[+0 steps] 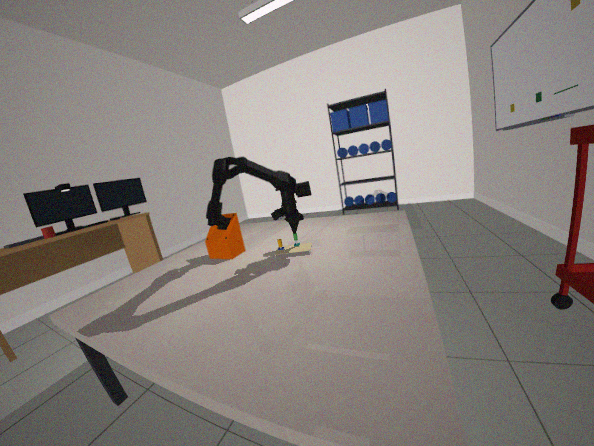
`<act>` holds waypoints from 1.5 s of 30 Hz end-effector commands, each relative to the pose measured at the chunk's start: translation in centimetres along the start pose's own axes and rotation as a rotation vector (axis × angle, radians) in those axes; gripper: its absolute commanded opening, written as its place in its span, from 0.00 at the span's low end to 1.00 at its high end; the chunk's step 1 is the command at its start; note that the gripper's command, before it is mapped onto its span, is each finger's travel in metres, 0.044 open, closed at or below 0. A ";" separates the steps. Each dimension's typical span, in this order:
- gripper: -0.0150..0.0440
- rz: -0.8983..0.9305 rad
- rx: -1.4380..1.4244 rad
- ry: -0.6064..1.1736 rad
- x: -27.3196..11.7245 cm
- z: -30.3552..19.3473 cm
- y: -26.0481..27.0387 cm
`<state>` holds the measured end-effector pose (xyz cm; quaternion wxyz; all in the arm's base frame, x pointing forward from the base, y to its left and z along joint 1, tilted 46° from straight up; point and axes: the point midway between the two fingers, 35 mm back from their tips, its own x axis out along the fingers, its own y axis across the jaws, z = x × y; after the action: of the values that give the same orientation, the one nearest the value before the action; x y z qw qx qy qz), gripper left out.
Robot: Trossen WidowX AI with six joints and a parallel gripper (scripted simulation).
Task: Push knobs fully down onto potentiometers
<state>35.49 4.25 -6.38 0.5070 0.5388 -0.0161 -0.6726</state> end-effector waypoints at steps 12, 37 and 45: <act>0.25 0.005 0.001 -0.001 0.6 0.0 0.1; 0.25 0.005 0.001 -0.001 1.3 0.0 0.1; 0.25 0.005 0.001 -0.001 1.3 0.0 0.1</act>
<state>35.50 3.86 -6.83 0.5105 0.5379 -0.0128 -0.6707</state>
